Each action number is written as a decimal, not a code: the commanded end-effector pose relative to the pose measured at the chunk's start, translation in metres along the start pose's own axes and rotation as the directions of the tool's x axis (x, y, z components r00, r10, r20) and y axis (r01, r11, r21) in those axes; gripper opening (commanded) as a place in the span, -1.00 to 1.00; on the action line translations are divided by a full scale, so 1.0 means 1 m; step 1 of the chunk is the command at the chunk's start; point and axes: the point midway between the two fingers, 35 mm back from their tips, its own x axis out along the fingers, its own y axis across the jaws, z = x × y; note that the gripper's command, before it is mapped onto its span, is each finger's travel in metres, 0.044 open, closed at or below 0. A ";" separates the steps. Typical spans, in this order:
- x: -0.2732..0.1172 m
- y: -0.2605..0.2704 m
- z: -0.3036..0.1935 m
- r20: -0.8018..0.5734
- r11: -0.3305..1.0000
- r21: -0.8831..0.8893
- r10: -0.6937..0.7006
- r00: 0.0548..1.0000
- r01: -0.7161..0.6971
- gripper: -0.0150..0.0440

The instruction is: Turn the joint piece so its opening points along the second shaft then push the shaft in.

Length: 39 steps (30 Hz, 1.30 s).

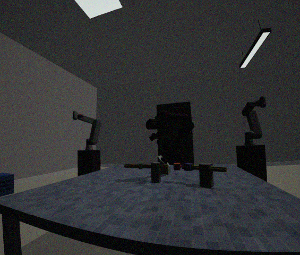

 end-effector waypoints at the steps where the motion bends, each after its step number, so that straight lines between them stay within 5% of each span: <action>1: 0.007 -0.005 0.010 -0.044 0.989 0.146 -0.001 0.999 0.008 1.00; 8: 0.017 -0.012 0.022 -0.098 0.943 0.333 0.000 0.995 0.033 1.00; 20: 0.017 -0.012 0.024 -0.098 0.943 0.332 0.000 0.995 0.033 1.00; 39: 0.003 -0.029 0.110 -0.025 0.958 -0.288 -0.022 0.999 0.014 1.00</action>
